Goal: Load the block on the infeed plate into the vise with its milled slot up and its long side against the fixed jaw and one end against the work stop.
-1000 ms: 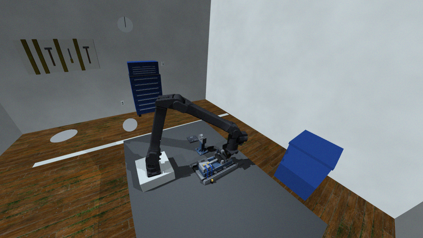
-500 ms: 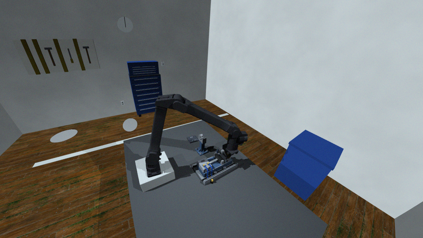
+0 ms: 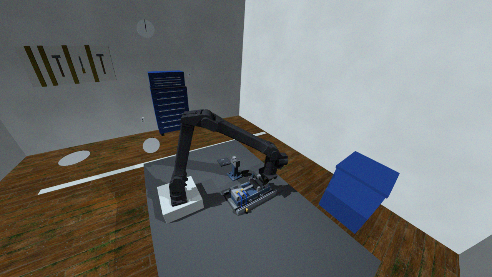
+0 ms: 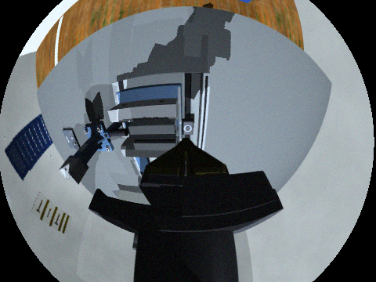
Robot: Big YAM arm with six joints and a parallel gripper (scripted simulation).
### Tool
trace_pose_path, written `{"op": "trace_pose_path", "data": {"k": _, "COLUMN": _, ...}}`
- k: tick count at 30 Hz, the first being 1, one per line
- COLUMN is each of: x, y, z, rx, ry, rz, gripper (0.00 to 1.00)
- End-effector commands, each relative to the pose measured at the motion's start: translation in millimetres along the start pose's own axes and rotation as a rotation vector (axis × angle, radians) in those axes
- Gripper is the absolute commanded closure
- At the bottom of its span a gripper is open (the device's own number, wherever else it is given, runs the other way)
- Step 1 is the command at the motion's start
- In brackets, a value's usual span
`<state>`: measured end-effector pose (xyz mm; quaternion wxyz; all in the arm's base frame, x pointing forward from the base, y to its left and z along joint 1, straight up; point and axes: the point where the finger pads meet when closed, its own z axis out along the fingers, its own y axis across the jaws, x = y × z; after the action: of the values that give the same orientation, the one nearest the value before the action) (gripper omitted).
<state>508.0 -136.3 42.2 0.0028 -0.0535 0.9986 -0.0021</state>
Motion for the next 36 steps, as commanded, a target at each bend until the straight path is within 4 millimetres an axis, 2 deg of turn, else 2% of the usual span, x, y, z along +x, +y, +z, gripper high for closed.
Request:
{"op": "trace_pose_path", "data": {"k": 1, "x": -5.6, "y": 6.5, "z": 9.0, "rx": -0.003, "ry": 0.003, "rz": -0.017, "gripper": 1.0}}
{"op": "trace_pose_path", "data": {"k": 36, "x": -5.3, "y": 7.6, "z": 9.6, "rx": -0.003, "ry": 0.003, "rz": -0.01, "gripper": 1.0}}
